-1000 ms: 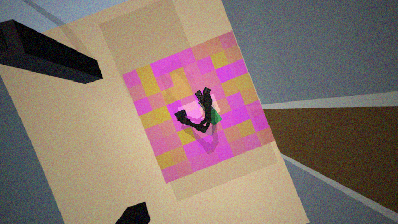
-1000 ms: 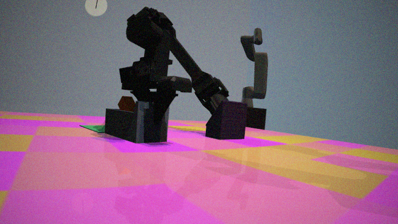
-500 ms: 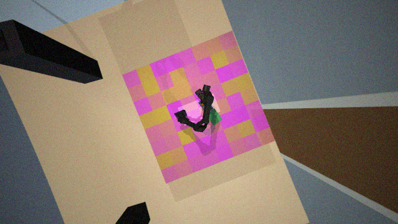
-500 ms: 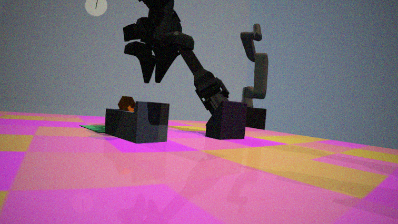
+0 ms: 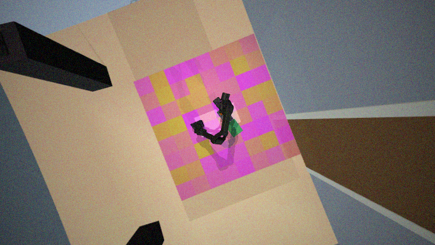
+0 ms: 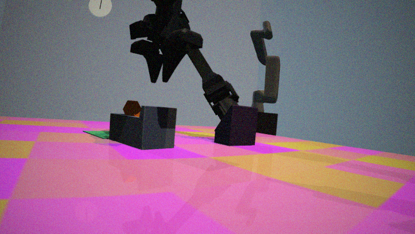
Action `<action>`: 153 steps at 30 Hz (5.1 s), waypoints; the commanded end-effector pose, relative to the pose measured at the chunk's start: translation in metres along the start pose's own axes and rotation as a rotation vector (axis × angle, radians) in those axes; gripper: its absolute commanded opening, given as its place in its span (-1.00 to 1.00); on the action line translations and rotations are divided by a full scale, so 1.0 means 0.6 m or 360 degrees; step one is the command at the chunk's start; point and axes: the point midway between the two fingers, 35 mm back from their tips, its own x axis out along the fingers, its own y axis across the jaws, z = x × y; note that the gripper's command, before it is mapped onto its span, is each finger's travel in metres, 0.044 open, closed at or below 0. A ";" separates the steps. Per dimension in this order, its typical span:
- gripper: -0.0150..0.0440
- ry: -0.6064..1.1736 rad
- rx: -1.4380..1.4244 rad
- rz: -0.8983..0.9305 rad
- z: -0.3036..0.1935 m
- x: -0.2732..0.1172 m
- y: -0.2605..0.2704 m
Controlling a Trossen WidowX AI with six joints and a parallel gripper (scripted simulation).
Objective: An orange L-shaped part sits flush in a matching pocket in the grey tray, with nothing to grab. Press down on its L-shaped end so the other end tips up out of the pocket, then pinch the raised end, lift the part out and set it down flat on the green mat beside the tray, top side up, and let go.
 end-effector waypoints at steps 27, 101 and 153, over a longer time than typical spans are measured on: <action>0.46 0.0012 0.2247 -0.0020 0.015 -0.006 -0.115; -0.49 0.0012 0.2510 -0.0025 0.014 0.121 -0.129; -0.49 0.0011 0.2500 -0.0025 0.015 -0.001 -0.128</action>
